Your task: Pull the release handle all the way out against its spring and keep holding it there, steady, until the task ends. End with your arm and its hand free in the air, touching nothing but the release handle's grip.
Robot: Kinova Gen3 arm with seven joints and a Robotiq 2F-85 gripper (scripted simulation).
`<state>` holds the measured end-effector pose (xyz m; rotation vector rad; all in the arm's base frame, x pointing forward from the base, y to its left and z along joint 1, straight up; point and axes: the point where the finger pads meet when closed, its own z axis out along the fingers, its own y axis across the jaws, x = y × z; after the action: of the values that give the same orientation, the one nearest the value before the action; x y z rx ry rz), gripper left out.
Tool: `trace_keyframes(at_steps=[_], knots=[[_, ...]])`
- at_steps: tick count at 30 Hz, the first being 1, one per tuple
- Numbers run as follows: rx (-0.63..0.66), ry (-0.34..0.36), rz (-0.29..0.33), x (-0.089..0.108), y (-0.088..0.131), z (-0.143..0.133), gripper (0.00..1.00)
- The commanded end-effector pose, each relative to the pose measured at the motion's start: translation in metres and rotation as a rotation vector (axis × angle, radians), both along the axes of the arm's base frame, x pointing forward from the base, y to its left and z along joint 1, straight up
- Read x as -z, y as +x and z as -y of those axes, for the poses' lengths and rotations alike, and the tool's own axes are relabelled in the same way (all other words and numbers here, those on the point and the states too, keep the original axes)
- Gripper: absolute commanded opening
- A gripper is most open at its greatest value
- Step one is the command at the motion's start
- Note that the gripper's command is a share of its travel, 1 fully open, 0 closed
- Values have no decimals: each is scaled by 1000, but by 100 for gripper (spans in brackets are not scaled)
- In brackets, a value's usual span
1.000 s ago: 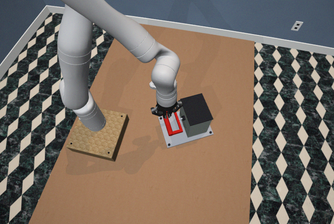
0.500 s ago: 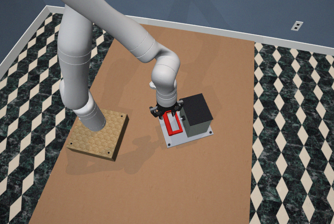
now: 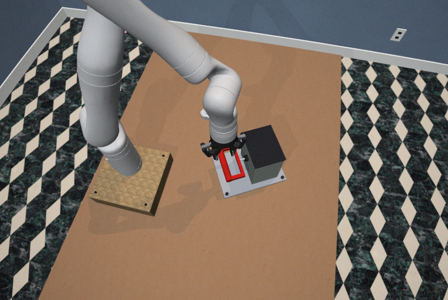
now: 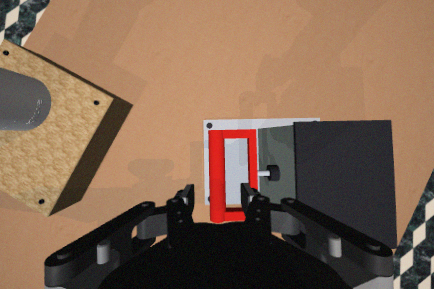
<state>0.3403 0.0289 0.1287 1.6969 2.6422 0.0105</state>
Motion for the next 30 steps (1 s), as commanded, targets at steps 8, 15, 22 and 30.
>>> trace_keyframes(at_steps=[8,15,22,30], knots=[[0,0,1,0,0,0,49],[0,0,1,4,0,0,49],[0,0,1,9,0,0,49],[0,0,1,19,0,-1,49]])
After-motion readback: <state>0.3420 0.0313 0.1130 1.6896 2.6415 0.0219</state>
